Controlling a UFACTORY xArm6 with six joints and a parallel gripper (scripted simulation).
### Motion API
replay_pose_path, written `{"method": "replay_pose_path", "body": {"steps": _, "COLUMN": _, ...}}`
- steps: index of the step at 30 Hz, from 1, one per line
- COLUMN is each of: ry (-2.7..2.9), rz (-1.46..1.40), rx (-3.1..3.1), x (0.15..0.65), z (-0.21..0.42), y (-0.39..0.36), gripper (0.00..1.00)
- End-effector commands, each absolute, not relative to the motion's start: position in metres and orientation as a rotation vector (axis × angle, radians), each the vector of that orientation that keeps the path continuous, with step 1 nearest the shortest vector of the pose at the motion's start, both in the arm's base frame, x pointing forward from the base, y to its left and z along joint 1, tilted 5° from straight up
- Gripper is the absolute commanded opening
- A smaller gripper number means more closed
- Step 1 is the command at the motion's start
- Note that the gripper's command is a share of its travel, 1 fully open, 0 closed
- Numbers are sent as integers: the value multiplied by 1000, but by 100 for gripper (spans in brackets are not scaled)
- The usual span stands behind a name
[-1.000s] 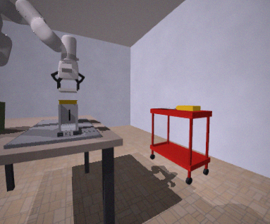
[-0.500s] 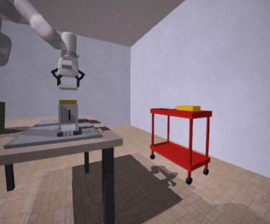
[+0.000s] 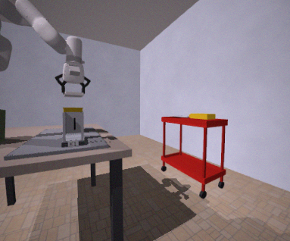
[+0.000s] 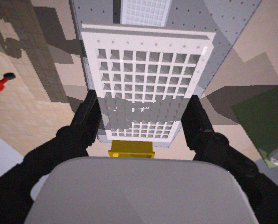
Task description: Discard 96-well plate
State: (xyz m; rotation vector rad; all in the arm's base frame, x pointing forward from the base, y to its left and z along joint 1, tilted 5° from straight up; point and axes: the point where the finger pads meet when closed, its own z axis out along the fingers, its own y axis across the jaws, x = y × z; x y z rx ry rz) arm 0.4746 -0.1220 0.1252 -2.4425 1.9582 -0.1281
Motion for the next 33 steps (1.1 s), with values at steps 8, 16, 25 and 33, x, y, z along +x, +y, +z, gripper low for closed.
{"method": "replay_pose_path", "body": {"steps": 8, "ry": 1943, "rz": -136, "rx": -2450, "x": 470, "z": 124, "y": -90, "gripper": 0}}
{"method": "replay_pose_path", "body": {"steps": 16, "ry": 1943, "rz": -135, "rx": -2450, "x": 467, "z": 122, "y": -71, "gripper": 0}}
{"method": "replay_pose_path", "body": {"steps": 25, "ry": 1943, "rz": -135, "rx": -2450, "x": 461, "z": 119, "y": -41, "gripper": 0}}
{"method": "replay_pose_path", "body": {"steps": 33, "ry": 1943, "rz": -135, "rx": -2450, "x": 458, "z": 116, "y": -22, "gripper": 0}}
